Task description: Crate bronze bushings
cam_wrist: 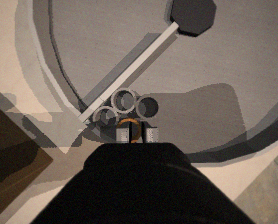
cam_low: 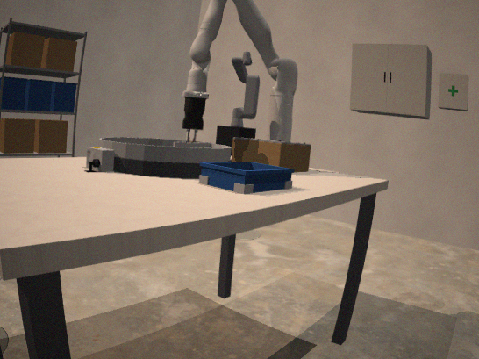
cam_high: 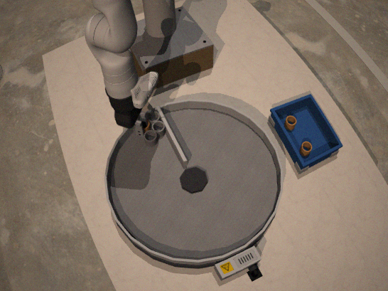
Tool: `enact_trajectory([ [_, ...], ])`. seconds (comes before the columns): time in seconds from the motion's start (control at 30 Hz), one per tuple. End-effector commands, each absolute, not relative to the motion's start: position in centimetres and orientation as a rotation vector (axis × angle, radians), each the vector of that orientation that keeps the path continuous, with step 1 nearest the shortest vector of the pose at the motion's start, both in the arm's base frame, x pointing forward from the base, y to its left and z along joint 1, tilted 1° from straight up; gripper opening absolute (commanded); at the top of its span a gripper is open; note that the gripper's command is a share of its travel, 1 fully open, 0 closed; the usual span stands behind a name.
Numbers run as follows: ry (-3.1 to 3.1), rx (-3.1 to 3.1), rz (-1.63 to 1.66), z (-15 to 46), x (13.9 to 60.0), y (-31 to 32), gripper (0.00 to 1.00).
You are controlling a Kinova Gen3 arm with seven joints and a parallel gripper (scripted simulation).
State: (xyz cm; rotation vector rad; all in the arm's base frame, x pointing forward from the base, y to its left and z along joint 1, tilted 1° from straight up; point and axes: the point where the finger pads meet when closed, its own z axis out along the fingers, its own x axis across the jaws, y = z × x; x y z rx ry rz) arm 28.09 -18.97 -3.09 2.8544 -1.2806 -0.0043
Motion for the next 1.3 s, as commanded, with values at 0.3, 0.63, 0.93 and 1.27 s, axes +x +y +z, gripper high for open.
enact_trajectory([
  [0.3, -1.282, 2.854, -0.004, -3.09, 28.08, -19.00, 0.00],
  [0.63, -1.282, 2.854, -0.004, -3.09, 28.08, -19.00, 0.00],
  [0.93, -1.282, 2.853, -0.002, -3.08, 28.10, -19.07, 0.00],
  [1.27, -1.282, 2.853, -0.002, -3.08, 28.10, -19.07, 0.00],
])
